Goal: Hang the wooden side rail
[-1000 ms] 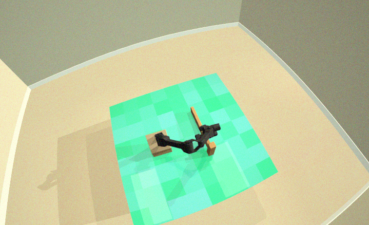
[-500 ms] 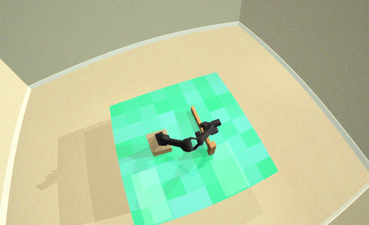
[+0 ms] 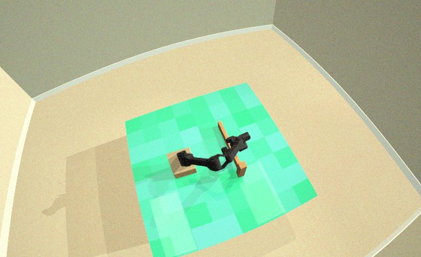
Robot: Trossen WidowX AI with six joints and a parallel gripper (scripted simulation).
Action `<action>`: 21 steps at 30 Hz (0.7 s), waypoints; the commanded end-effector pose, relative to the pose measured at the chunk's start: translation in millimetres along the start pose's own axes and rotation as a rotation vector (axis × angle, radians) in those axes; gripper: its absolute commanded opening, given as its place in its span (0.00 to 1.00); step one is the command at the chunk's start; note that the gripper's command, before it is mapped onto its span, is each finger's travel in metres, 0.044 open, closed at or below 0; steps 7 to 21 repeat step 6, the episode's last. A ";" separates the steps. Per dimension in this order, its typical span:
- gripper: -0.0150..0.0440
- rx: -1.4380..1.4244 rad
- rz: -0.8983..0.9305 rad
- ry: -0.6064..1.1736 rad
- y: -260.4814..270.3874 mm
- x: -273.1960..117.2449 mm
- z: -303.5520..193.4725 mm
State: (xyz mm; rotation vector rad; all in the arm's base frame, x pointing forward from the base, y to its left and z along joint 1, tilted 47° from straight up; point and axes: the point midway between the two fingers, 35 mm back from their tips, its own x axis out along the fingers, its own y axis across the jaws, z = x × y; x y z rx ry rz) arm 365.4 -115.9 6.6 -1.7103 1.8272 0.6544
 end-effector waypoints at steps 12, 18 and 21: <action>1.00 -0.003 -0.001 0.000 -0.1 -0.2 0.4; 1.00 -0.003 -0.001 0.000 -0.1 -0.2 0.4; 1.00 -0.003 -0.001 0.000 -0.1 -0.2 0.4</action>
